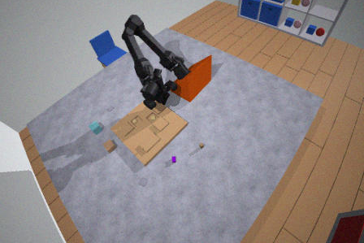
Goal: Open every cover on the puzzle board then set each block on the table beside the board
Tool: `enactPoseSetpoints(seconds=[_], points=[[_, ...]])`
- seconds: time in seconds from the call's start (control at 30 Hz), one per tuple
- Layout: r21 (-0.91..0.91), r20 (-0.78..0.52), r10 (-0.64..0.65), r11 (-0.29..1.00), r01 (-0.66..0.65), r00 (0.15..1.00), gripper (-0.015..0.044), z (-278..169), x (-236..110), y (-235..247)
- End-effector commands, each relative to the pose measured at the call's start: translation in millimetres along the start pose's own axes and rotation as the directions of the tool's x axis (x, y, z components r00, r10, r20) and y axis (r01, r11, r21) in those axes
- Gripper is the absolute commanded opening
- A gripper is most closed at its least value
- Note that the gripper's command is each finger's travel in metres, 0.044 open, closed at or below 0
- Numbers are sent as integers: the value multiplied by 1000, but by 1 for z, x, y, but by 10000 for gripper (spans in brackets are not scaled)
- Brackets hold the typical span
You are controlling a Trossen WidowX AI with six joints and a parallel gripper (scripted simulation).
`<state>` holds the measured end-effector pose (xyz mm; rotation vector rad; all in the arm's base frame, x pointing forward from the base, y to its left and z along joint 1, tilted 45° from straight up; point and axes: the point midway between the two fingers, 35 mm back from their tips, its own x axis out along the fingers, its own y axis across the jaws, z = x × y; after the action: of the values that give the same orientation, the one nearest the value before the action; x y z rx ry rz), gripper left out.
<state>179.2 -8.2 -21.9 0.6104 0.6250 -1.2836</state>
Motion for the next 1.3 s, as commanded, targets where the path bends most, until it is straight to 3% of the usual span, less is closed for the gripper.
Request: enactPoseSetpoints(seconds=[0.0, 1.27], points=[[-10, 11, -5, 1000, 5, 1000, 0, 1, 5, -4], [-9, 16, -5, 1000, 5, 1000, 0, -3, 22, 14]])
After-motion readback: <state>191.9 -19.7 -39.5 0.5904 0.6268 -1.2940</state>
